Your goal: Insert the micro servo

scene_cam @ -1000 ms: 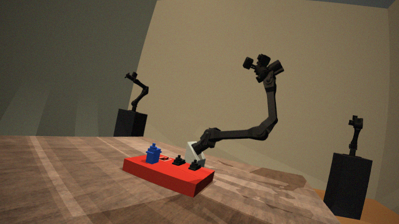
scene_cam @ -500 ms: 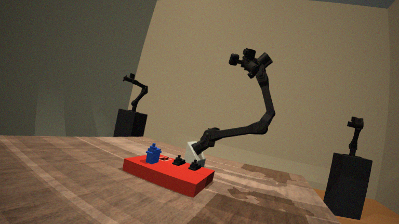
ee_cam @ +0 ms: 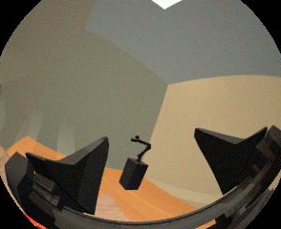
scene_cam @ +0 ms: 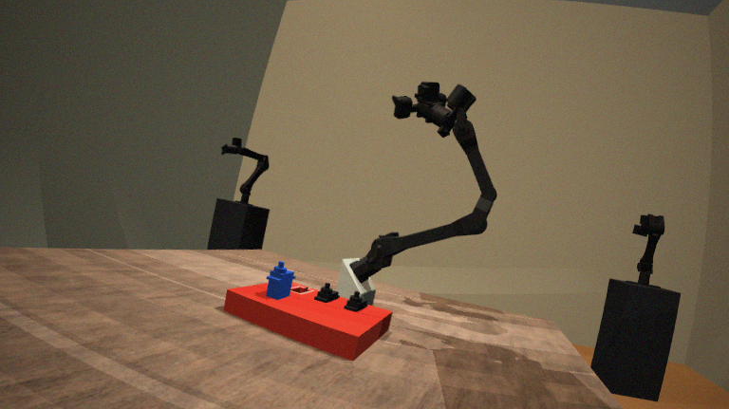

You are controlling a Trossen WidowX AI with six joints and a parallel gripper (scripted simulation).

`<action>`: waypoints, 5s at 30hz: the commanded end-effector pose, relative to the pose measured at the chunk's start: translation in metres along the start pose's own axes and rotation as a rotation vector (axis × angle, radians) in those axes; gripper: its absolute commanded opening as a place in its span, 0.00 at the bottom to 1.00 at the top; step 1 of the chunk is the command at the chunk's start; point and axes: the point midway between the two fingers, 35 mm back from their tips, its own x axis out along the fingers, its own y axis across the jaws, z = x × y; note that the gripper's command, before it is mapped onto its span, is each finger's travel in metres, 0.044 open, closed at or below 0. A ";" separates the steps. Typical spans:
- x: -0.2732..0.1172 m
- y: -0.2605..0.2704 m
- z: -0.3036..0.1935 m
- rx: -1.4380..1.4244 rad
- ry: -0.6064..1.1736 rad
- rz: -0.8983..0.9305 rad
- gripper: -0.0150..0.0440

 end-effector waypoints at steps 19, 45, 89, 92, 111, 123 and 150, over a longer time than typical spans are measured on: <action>0.020 0.196 0.002 -0.283 0.019 0.608 1.00; -0.072 0.399 -0.064 -0.652 0.156 1.354 1.00; -0.249 0.503 -0.206 -0.959 0.596 2.087 1.00; -0.250 0.505 -0.208 -0.959 0.596 2.087 1.00; -0.257 0.511 -0.220 -0.959 0.596 2.088 0.64; -0.255 0.509 -0.216 -0.959 0.596 2.088 0.28; -0.241 0.499 -0.198 -0.959 0.596 2.087 0.25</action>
